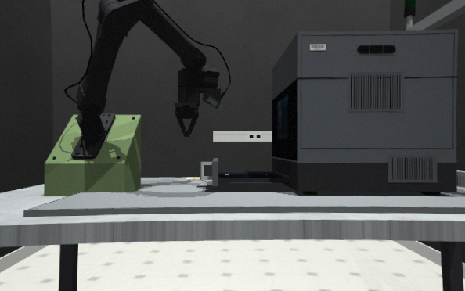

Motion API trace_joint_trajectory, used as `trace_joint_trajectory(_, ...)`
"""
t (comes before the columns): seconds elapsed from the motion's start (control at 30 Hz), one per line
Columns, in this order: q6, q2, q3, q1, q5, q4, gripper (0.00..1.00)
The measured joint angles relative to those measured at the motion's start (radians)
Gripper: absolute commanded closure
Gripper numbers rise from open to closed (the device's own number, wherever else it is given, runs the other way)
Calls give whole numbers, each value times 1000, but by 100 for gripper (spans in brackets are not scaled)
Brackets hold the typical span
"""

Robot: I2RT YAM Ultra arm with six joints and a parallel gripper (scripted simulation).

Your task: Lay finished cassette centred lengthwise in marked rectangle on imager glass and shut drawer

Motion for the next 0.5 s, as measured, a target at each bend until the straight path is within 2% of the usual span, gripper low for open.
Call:
trace_joint_trajectory(0.2,0,0,-8,-3,2,10,65)
trace_joint_trajectory(0.5,-66,46,-114,-96,26,137,65)
